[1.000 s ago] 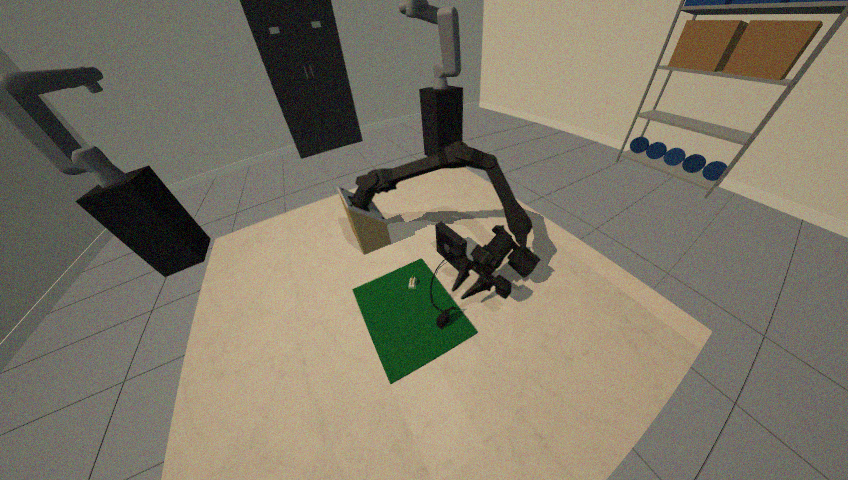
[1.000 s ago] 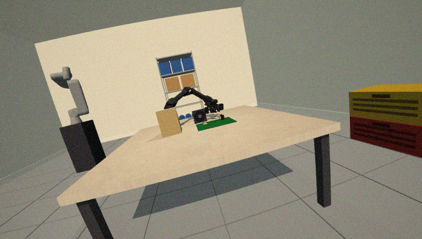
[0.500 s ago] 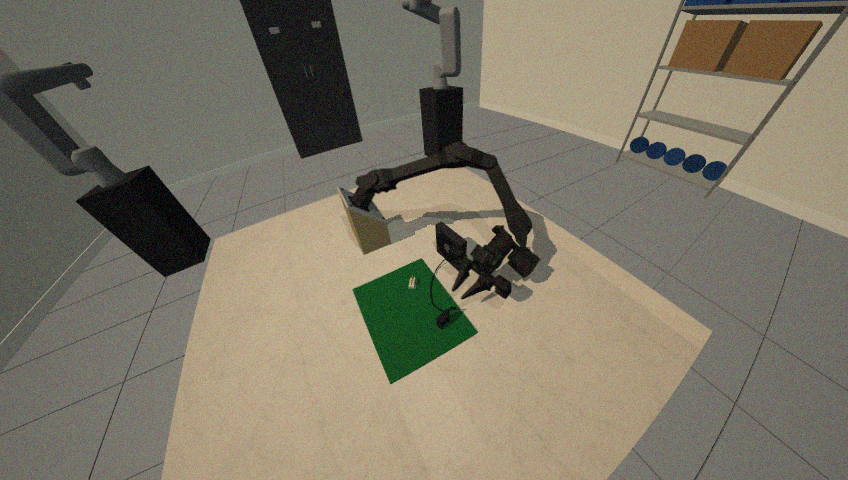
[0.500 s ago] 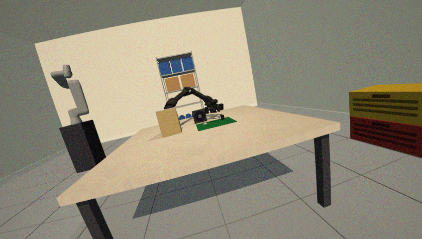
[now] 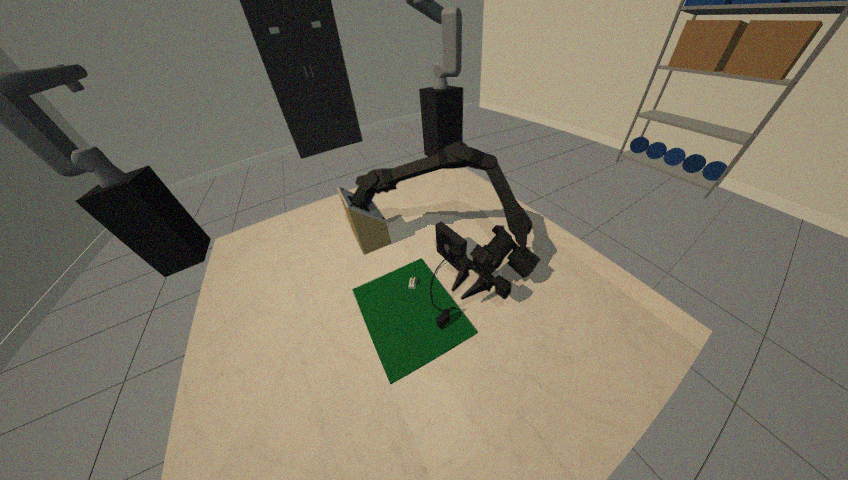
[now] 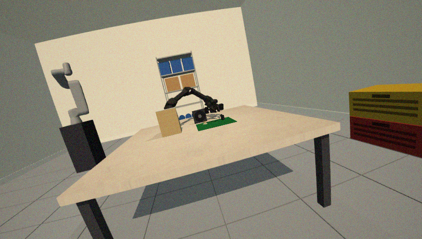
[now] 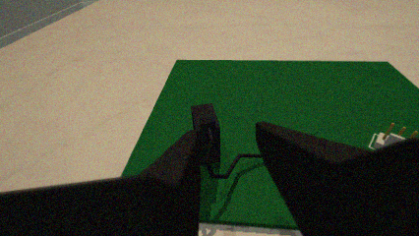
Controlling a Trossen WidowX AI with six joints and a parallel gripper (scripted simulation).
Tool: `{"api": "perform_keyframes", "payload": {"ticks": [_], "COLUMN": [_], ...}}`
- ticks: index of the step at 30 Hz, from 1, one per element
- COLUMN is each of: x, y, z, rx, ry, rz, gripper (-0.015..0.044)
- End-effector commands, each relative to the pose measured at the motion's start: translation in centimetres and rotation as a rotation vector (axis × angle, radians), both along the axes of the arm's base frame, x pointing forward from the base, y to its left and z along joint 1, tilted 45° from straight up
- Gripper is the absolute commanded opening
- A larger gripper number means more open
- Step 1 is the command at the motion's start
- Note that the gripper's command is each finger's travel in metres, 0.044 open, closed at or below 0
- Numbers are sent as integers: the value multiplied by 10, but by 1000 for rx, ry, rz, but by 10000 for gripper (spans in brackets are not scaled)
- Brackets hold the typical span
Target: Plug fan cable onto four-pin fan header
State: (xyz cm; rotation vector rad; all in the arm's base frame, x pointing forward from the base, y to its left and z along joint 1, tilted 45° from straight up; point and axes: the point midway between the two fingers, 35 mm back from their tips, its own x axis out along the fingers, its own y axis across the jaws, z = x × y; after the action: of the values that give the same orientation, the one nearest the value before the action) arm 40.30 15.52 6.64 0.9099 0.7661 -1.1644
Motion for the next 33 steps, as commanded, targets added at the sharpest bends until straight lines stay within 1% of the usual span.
{"api": "perform_keyframes", "payload": {"ticks": [1,10,11,22,33], "x": [0,-2,-2,-3,0], "y": [0,-11,-12,-20,-29], "z": [1,-18,-20,-28,-23], "rx": [20,235,261,553,861], "ry": [4,149,161,259,270], "rz": [1,13,15,57,124], "gripper": [193,429,440,440,440]}}
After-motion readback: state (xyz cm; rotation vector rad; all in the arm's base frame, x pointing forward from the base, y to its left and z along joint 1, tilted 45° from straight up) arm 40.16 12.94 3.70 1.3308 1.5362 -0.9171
